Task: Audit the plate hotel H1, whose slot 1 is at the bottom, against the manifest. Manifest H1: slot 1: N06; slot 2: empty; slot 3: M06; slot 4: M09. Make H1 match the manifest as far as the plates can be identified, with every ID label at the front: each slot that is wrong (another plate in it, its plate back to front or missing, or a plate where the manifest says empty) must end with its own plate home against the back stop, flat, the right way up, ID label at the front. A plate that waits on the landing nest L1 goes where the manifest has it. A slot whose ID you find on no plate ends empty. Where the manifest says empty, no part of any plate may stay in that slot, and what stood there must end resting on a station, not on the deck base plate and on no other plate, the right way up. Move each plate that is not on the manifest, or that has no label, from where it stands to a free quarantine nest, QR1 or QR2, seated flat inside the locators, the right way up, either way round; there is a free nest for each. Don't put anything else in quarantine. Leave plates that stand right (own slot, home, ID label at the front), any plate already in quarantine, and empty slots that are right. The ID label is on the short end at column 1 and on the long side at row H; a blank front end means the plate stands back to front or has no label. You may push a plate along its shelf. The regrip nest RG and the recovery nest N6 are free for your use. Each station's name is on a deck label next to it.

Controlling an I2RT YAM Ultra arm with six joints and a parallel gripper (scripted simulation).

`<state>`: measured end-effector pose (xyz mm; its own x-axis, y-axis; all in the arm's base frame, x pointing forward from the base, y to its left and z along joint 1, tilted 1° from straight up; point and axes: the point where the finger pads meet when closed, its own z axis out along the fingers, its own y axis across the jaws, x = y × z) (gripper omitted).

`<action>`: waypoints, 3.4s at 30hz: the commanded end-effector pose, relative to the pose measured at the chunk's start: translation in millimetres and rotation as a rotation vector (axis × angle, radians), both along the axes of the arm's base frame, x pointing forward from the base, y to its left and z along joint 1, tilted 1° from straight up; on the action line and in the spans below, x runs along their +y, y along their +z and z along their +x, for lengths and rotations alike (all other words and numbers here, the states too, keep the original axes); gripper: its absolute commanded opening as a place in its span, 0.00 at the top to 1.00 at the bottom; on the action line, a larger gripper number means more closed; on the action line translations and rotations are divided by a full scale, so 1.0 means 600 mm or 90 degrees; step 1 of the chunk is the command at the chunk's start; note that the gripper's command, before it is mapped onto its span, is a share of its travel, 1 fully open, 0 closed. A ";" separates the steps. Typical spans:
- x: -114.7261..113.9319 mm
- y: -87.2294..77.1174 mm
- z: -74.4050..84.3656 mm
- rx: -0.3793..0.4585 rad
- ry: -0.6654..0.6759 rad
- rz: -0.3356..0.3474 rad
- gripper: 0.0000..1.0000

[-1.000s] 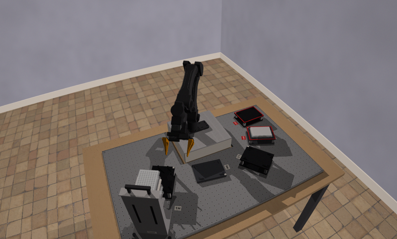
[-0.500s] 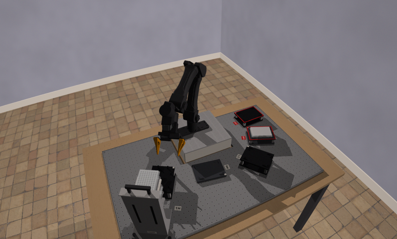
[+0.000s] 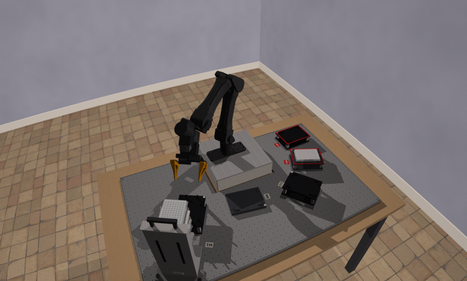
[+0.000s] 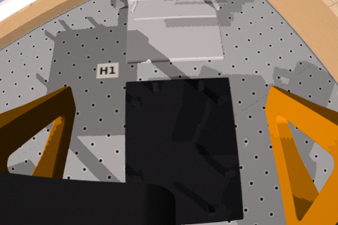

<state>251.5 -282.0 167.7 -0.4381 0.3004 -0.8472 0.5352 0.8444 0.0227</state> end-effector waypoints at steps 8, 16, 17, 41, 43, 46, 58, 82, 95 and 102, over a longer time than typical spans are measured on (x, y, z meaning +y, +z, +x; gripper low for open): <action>-0.018 0.050 0.003 -0.028 0.039 -0.047 0.00; -0.022 0.050 -0.001 -0.028 0.034 -0.047 0.00; -0.022 0.050 -0.001 -0.028 0.034 -0.047 0.00; -0.022 0.050 -0.001 -0.028 0.033 -0.046 0.00; -0.015 -0.007 -0.004 -0.011 0.033 -0.010 0.00; -0.014 -0.023 -0.004 -0.011 0.034 -0.010 0.00; -0.025 0.000 0.002 -0.032 0.034 -0.053 0.00; -0.026 -0.009 0.003 -0.028 0.034 -0.044 0.00; -0.026 -0.009 0.003 -0.028 0.034 -0.044 0.00; -0.026 -0.009 0.003 -0.028 0.034 -0.044 0.00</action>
<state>245.8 -290.8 141.7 -0.4375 0.2709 -0.8574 0.5032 0.8640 0.0163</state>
